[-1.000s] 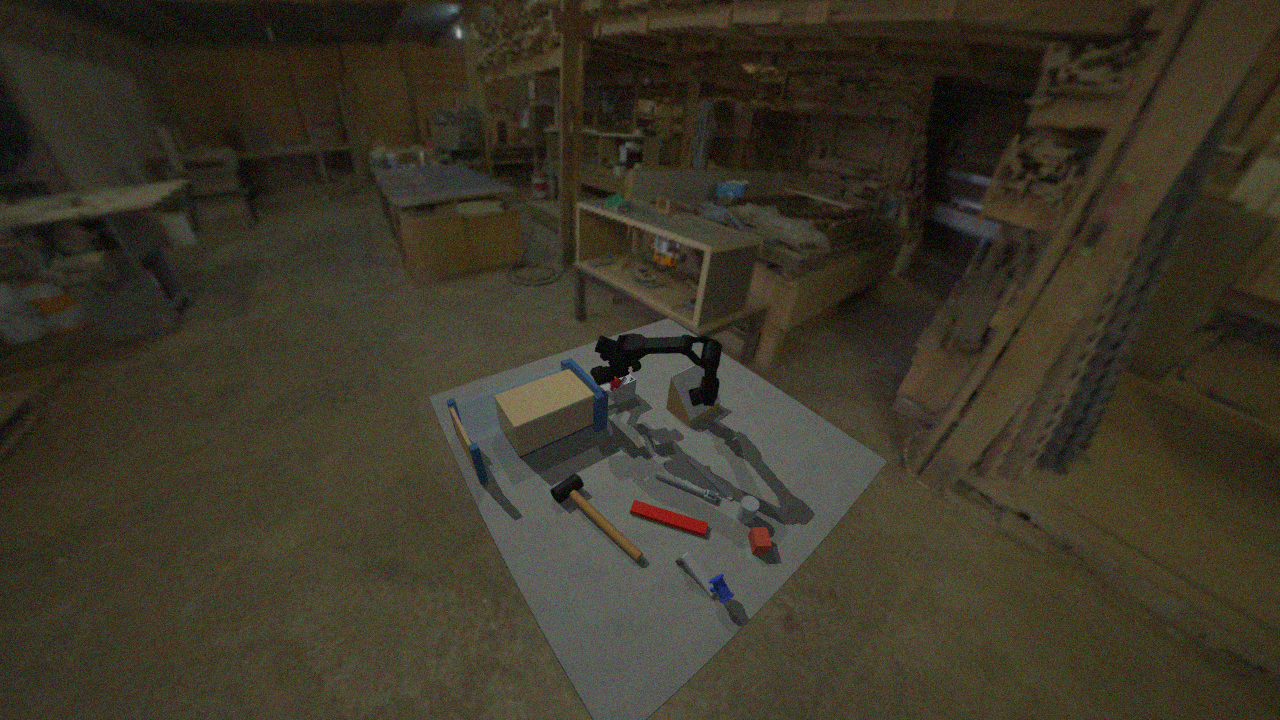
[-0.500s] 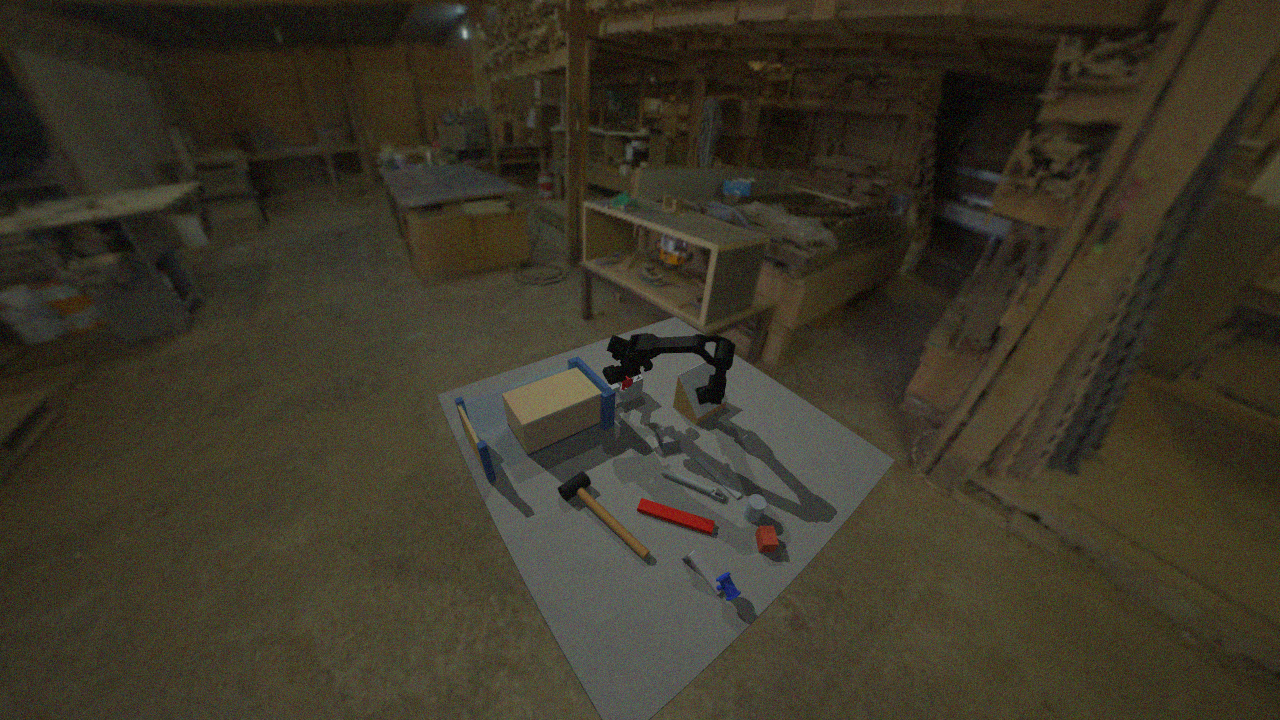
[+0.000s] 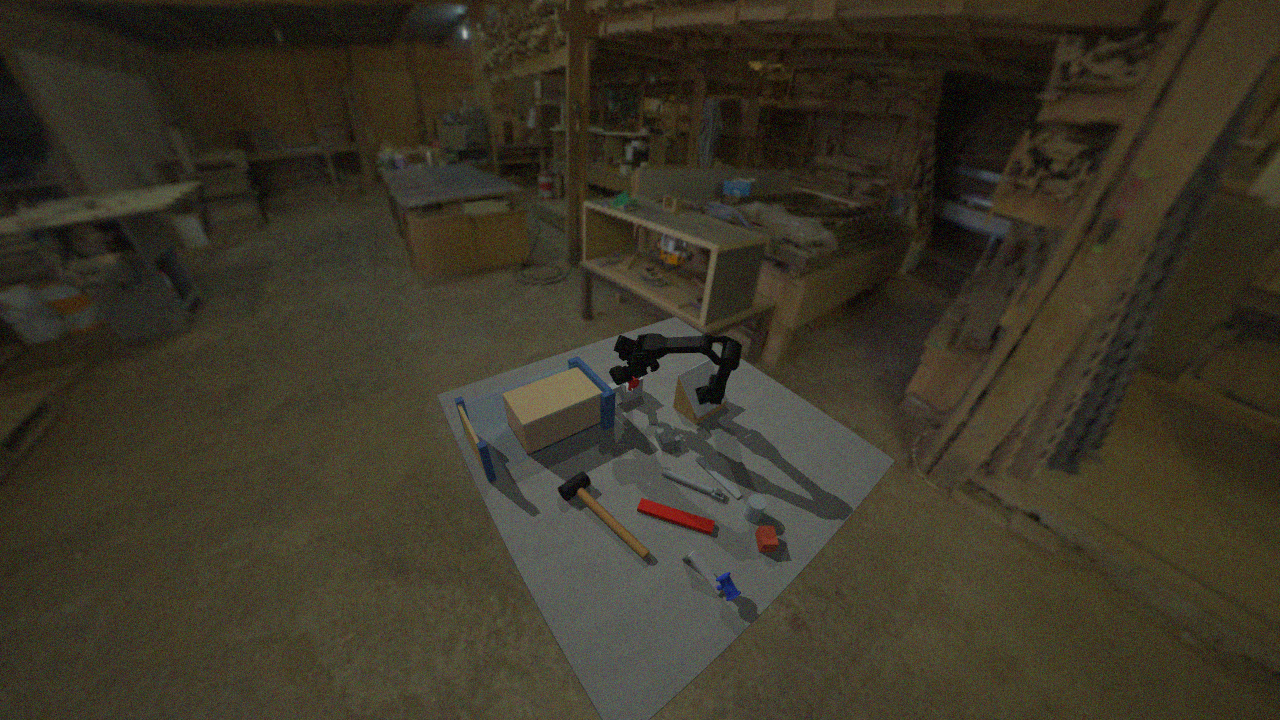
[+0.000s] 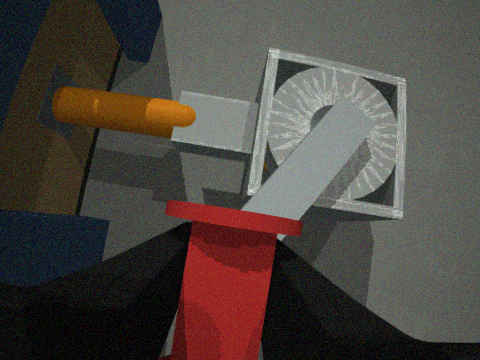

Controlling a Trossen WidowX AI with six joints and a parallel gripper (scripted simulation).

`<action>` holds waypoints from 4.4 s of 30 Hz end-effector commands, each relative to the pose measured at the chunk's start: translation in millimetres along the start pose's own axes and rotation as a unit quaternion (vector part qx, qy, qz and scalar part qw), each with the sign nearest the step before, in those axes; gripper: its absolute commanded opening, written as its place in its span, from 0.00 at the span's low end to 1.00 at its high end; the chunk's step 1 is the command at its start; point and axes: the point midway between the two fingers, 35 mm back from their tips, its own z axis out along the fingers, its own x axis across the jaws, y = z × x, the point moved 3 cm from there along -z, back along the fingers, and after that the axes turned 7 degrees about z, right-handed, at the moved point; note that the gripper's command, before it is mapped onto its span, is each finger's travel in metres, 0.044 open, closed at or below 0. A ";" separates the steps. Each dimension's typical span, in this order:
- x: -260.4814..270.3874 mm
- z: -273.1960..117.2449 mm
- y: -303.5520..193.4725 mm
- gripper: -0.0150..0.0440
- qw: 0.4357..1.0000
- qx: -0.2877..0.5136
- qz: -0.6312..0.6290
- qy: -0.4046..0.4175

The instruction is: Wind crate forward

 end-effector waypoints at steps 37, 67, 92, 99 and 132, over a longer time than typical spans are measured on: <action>-59.6 -4.3 -7.7 0.25 1.000 0.010 0.000 -0.013; -96.5 -0.4 7.2 0.25 1.000 0.009 0.000 -0.014; -88.3 -3.5 6.3 1.00 1.000 0.017 -0.009 0.009; -84.5 -27.1 19.3 1.00 1.000 0.017 -0.009 0.010; -50.4 -95.1 112.6 1.00 0.994 0.112 -0.001 -0.008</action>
